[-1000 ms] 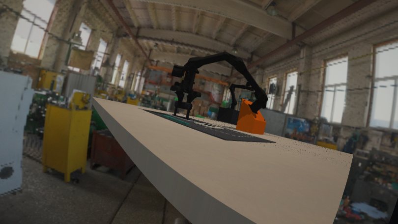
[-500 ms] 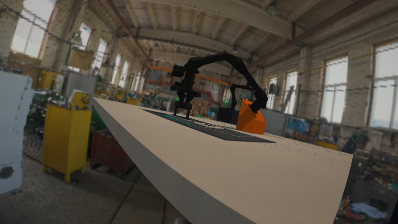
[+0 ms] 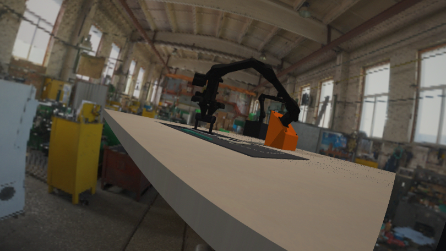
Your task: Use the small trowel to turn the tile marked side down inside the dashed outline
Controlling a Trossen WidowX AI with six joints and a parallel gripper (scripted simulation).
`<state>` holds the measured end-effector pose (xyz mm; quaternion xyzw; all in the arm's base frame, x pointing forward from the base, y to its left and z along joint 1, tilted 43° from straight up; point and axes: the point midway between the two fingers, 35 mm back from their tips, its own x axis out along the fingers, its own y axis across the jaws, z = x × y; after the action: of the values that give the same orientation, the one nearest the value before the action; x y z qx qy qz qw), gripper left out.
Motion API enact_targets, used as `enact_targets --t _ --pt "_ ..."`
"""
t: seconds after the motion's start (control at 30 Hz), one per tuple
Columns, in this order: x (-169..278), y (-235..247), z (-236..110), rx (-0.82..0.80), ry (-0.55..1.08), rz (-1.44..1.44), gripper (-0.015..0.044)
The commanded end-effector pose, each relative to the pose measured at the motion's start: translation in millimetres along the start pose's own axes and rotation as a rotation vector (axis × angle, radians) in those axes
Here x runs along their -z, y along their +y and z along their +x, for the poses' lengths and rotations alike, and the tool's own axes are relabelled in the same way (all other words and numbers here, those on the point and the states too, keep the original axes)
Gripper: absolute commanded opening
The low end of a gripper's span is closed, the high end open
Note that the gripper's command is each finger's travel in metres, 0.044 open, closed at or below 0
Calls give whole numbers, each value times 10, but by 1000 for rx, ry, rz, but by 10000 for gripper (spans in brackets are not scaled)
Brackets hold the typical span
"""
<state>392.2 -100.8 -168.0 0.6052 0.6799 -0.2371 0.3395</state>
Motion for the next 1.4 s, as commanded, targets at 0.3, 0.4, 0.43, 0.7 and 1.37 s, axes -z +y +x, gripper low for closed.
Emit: enact_targets --t 0.3,0.4,0.43,0.7,1.37 --pt "1 6 -2 -3 0 -374 130" --pt "1 6 -2 -3 0 -464 130" --pt "1 6 -2 -3 0 -494 130" --pt "1 6 -2 -3 -1 -734 130" --pt "1 6 -2 -3 -1 -1139 183"
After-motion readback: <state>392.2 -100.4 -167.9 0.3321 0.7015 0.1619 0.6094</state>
